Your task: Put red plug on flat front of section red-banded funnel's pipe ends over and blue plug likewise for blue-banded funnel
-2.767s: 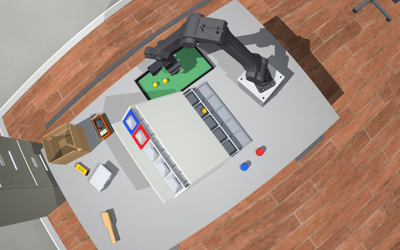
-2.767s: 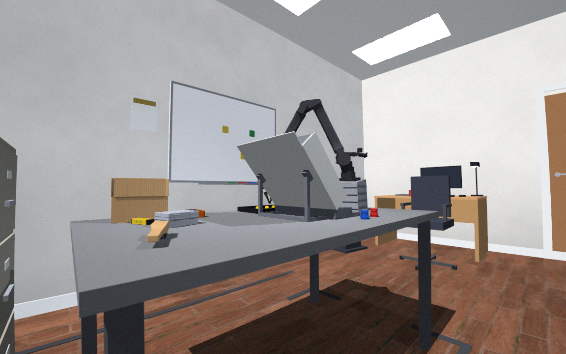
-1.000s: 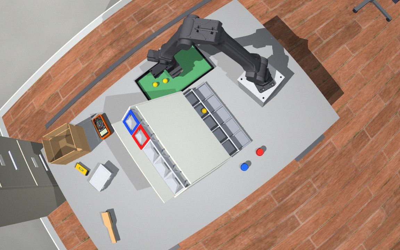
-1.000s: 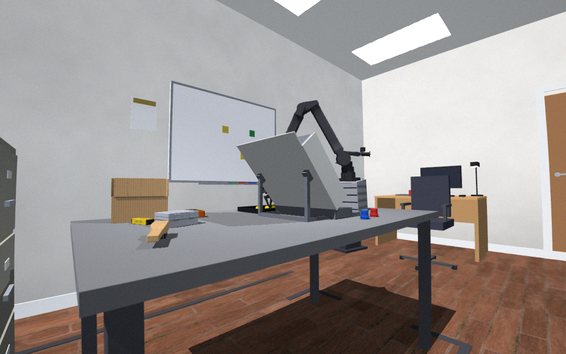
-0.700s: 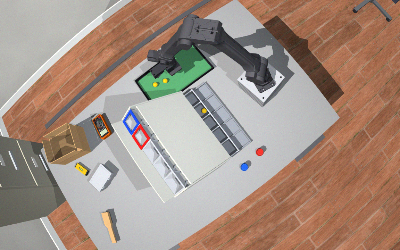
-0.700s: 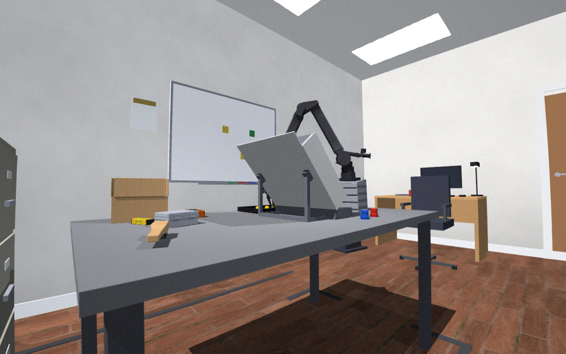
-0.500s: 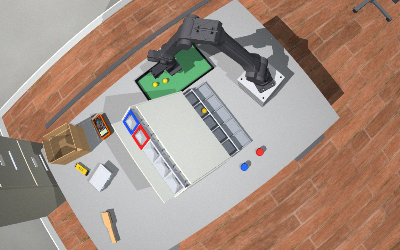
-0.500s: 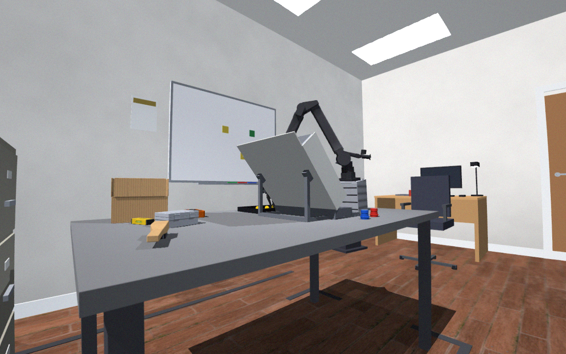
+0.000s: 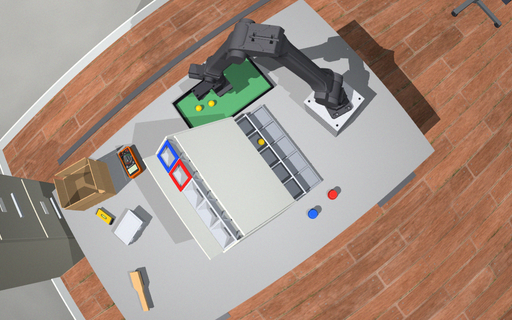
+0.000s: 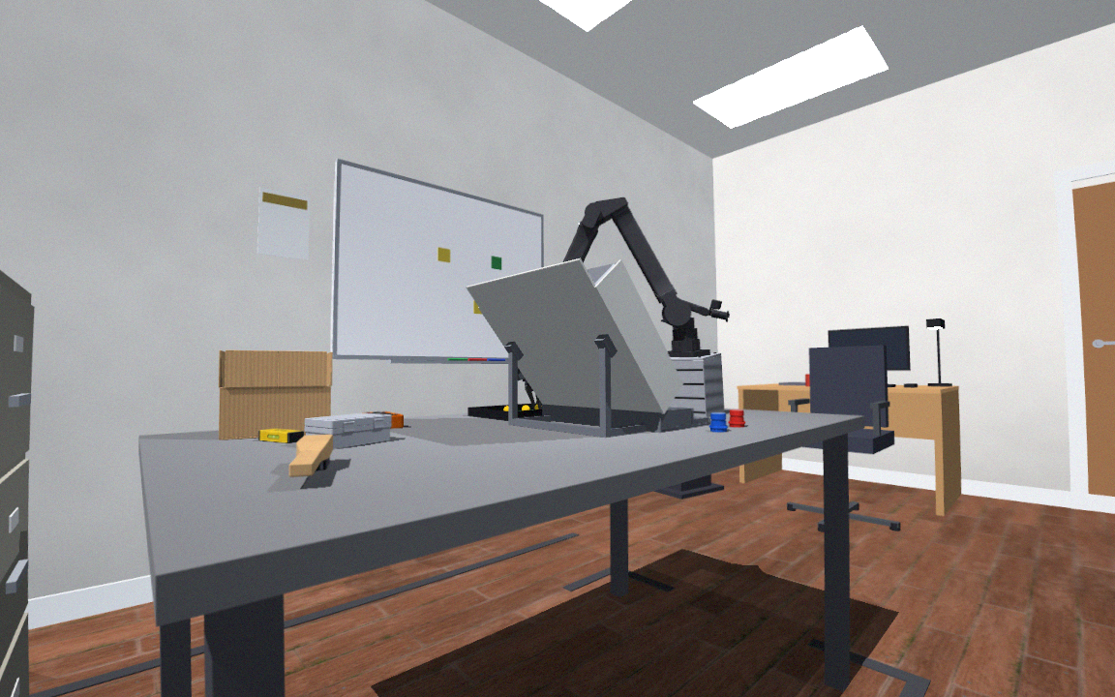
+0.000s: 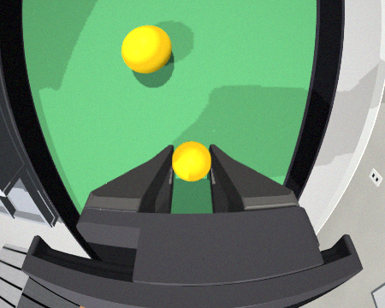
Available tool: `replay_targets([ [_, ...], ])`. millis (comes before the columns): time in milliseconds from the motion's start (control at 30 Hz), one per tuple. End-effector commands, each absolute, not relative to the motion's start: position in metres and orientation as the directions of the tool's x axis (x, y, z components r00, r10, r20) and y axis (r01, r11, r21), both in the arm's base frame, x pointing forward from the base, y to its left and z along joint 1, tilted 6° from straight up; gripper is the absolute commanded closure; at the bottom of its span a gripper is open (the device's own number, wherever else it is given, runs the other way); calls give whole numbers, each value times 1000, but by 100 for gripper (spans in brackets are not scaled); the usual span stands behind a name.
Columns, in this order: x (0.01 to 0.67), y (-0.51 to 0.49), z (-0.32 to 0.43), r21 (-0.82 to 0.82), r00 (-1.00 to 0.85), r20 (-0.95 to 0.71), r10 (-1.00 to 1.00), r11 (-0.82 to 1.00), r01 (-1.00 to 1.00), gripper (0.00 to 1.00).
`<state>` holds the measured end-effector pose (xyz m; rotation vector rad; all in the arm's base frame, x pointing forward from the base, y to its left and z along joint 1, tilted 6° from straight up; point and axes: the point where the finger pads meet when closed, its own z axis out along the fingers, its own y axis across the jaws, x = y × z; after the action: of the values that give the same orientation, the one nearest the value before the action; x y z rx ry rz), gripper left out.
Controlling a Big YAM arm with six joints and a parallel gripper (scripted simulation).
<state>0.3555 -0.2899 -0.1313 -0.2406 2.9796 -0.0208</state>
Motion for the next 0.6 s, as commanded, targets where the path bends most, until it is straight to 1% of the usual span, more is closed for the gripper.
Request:
replay_targets([
  [0,360,-294,-126,-37,-974,-162,-160,987,-156,100],
  [167,360,-294,-126,-37,-974,-162,-160,987,-156,100],
  [567,346,-296,-14,1,-979,-130,-159,987,-160,100],
])
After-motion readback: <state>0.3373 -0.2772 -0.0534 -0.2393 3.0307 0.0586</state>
